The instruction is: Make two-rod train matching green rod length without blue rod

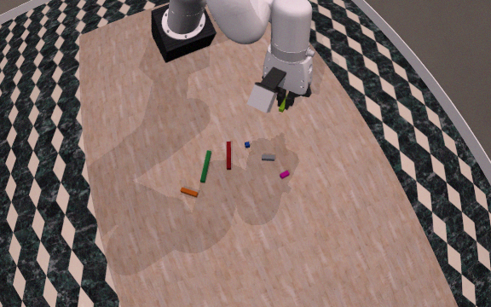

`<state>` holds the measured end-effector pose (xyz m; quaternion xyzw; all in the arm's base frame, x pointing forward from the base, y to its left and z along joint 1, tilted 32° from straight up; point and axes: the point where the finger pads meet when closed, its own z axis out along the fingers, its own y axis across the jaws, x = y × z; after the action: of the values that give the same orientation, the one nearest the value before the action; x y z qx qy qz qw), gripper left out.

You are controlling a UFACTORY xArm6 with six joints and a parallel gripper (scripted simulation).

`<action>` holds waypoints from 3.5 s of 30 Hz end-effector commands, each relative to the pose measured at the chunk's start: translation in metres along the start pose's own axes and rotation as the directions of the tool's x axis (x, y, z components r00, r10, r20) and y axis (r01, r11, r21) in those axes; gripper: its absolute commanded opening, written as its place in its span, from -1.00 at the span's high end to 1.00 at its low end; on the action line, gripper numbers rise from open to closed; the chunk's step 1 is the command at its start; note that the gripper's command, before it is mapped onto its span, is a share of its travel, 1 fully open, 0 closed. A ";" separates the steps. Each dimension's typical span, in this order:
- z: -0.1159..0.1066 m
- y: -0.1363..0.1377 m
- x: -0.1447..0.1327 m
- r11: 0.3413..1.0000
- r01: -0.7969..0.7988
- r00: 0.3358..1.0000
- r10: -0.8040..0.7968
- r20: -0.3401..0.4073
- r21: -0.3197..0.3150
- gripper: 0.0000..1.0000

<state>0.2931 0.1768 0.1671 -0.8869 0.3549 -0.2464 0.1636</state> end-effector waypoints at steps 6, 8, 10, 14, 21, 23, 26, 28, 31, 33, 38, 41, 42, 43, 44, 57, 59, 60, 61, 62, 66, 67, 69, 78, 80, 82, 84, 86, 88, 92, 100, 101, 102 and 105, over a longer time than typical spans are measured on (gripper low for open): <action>-0.009 -0.001 0.004 1.000 0.004 1.000 -0.003 0.023 -0.027 0.92; -0.009 -0.001 0.004 1.000 0.004 1.000 -0.003 0.023 -0.027 0.92; -0.009 -0.001 0.004 1.000 0.001 1.000 -0.001 0.022 -0.027 0.92; -0.009 -0.003 0.007 0.999 -0.044 0.999 0.044 0.022 -0.028 0.92; -0.009 -0.016 0.025 0.947 -0.318 0.948 0.319 0.014 -0.036 0.92; -0.009 -0.018 0.029 0.925 -0.379 0.925 0.379 0.011 -0.038 0.92; -0.009 -0.022 0.036 0.884 -0.466 0.884 0.467 0.008 -0.039 0.92; -0.009 -0.025 0.041 0.852 -0.522 0.852 0.523 0.006 -0.039 0.92; -0.009 -0.026 0.043 0.835 -0.550 0.835 0.550 0.004 -0.040 0.92; -0.009 -0.031 0.051 0.764 -0.644 0.765 0.644 0.000 -0.040 0.92; -0.008 -0.037 0.062 0.662 -0.749 0.662 0.749 -0.005 -0.038 0.92; -0.008 -0.040 0.070 0.587 -0.809 0.588 0.809 -0.009 -0.037 0.92; -0.008 -0.042 0.072 0.561 -0.827 0.561 0.828 -0.010 -0.036 0.92; -0.008 -0.043 0.075 0.534 -0.845 0.534 0.845 -0.011 -0.035 0.92; -0.008 -0.044 0.077 0.506 -0.862 0.507 0.862 -0.012 -0.035 0.92; -0.007 -0.047 0.085 0.420 -0.907 0.421 0.907 -0.014 -0.032 0.92; -0.007 -0.047 0.085 0.420 -0.907 0.421 0.907 -0.014 -0.032 0.92; -0.007 -0.047 0.085 0.420 -0.907 0.421 0.907 -0.014 -0.032 0.92; -0.007 -0.047 0.085 0.420 -0.907 0.421 0.907 -0.014 -0.032 0.92; -0.007 -0.047 0.085 0.420 -0.907 0.421 0.907 -0.014 -0.032 0.92; -0.006 -0.047 0.085 0.420 -0.907 0.421 0.907 -0.014 -0.032 0.92; -0.005 -0.047 0.085 0.420 -0.907 0.420 0.907 -0.014 -0.032 0.92; -0.002 -0.047 0.085 0.420 -0.907 0.420 0.907 -0.015 -0.032 0.92; 0.033 -0.047 0.083 0.420 -0.907 0.420 0.907 -0.015 -0.032 0.92; 0.043 -0.047 0.083 0.420 -0.907 0.420 0.907 -0.015 -0.032 0.92; 0.043 -0.047 0.083 0.420 -0.907 0.420 0.907 -0.015 -0.032 0.92; 0.053 -0.047 0.082 0.420 -0.907 0.420 0.907 -0.015 -0.032 0.92; 0.061 -0.047 0.082 0.420 -0.907 0.420 0.907 -0.015 -0.032 0.92; 0.068 -0.047 0.081 0.420 -0.907 0.420 0.907 -0.015 -0.032 0.92; 0.077 -0.047 0.081 0.420 -0.907 0.420 0.907 -0.015 -0.032 0.92; 0.081 -0.047 0.081 0.420 -0.907 0.420 0.907 -0.015 -0.032 0.92; 0.081 -0.047 0.081 0.420 -0.907 0.420 0.907 -0.015 -0.032 0.92; 0.081 -0.047 0.081 0.420 -0.907 0.420 0.907 -0.015 -0.032 0.92; 0.081 -0.047 0.081 0.420 -0.907 0.420 0.907 -0.015 -0.032 0.92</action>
<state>0.4137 0.1607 0.1469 -0.5602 0.7806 -0.1098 0.2544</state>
